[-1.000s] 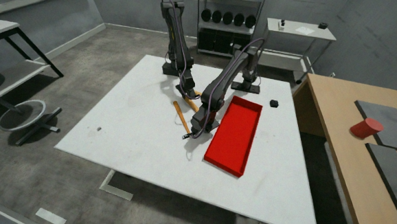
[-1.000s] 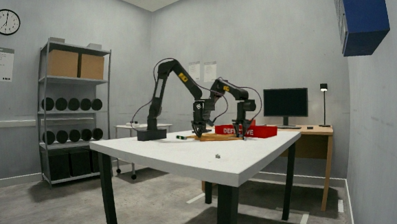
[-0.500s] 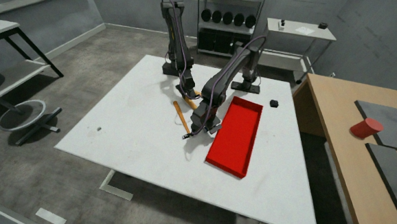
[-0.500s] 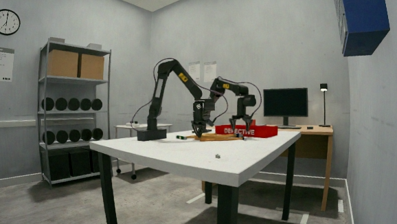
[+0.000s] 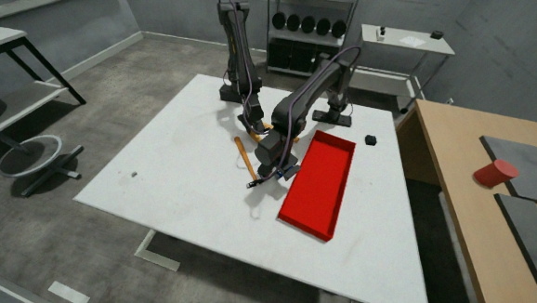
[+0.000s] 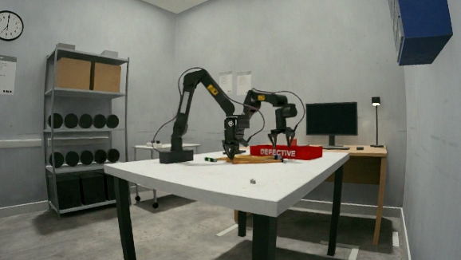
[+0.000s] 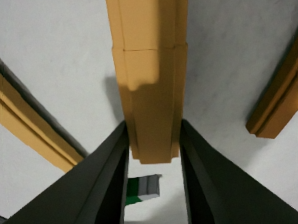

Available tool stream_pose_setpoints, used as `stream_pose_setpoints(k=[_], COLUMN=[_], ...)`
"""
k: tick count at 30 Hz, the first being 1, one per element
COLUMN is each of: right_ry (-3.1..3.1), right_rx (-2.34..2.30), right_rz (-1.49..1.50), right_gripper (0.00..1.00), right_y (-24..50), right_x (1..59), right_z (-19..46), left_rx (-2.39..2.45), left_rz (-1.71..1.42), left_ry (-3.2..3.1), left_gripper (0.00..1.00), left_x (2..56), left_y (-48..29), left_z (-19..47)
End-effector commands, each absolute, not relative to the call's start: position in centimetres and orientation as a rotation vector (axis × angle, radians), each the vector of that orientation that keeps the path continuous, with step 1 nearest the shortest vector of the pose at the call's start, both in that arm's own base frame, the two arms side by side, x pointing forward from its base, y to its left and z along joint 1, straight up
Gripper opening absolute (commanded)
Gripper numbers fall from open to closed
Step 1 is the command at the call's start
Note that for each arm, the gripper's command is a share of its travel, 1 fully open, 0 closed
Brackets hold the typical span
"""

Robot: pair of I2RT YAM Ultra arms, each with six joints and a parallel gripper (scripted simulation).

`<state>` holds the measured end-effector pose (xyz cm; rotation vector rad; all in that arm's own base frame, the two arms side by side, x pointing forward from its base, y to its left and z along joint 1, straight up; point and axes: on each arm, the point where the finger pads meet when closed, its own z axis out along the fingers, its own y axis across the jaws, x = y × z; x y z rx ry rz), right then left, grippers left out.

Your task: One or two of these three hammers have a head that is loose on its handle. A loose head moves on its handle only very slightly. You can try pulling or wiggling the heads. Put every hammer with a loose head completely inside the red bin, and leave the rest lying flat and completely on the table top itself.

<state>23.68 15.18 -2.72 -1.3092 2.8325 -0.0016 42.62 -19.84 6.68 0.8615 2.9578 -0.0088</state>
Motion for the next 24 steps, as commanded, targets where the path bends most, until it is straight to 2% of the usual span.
stream_pose_setpoints(k=[1, 24], right_ry=[2.846, 2.846], right_rx=[-1.309, -1.309], right_rz=[0.002, 0.002], right_gripper=[0.25, 0.25], right_y=[15.0, 15.0], right_x=[23.5, 23.5], right_z=[-2.7, -2.7], left_rx=[0.597, -0.024], left_rz=[0.053, 0.046], left_ry=[2.832, 2.633], left_gripper=[1.0, 1.0], left_x=[43.4, 36.3], left_y=[-20.9, -19.6], left_z=[8.7, 7.3])
